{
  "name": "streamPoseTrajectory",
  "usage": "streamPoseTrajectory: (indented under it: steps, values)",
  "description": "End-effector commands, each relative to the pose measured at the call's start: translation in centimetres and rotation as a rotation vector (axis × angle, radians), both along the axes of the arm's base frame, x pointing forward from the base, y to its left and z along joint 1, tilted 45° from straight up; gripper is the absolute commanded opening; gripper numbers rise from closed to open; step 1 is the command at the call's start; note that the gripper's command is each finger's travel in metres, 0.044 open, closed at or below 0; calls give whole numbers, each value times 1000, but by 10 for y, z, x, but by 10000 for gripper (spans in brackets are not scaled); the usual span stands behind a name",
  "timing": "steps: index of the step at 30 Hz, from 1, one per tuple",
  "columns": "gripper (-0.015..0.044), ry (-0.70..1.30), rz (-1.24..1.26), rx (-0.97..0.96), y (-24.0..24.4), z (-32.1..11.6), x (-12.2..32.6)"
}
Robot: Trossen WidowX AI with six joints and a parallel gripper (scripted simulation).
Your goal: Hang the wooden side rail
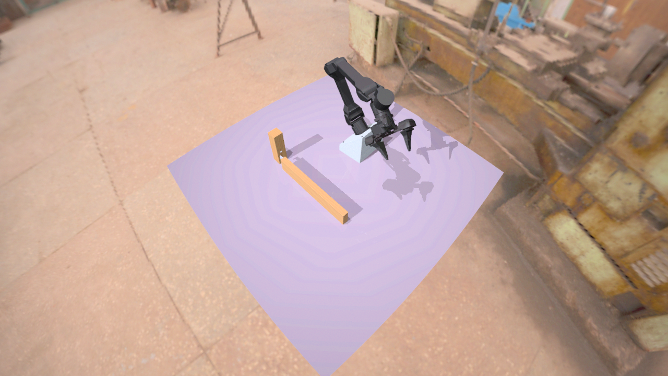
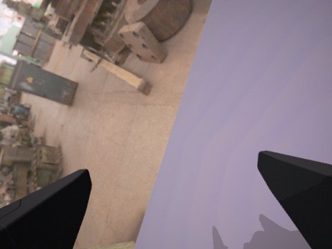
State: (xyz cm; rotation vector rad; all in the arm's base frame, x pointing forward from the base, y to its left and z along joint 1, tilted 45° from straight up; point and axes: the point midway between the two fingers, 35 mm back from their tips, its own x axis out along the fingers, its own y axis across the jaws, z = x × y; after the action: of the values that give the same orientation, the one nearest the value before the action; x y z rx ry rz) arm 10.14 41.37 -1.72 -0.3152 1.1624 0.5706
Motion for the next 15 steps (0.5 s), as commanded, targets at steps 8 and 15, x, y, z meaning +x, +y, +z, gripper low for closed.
streamPoseTrajectory:
  steps: [8, 15]
  values:
    - [440, -123, -881, 357, -80, 59, 115]
    - [440, -196, -1301, 608, -136, 88, 158]
